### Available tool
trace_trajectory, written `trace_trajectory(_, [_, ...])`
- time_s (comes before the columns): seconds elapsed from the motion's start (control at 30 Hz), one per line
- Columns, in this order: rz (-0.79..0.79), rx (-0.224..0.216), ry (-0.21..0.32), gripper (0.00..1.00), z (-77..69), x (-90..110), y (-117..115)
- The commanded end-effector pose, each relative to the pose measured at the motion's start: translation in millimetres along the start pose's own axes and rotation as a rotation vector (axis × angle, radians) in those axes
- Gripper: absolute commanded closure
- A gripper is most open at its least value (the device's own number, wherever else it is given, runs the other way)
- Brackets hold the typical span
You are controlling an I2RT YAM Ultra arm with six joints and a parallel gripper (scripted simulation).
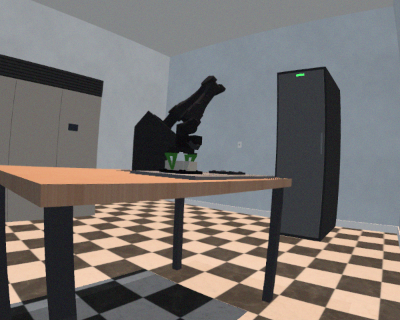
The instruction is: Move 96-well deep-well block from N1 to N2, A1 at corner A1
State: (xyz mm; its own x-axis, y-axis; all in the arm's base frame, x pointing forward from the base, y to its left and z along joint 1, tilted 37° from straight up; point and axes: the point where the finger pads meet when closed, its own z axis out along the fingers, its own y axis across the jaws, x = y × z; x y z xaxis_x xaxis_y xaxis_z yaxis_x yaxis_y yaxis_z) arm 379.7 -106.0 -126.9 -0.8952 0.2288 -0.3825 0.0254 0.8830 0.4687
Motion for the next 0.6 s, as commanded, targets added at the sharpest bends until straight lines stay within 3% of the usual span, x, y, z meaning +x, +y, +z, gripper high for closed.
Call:
trace_trajectory(0.0, [0.0, 0.005, -0.01, 0.0, -2.8, -4, -2])
trace_trajectory(0.2, [0.0, 0.005, -0.01, 0.0, -2.8, -4, -2])
trace_trajectory(0.57, [0.0, 0.005, -0.01, 0.0, -26.8, -3, -2])
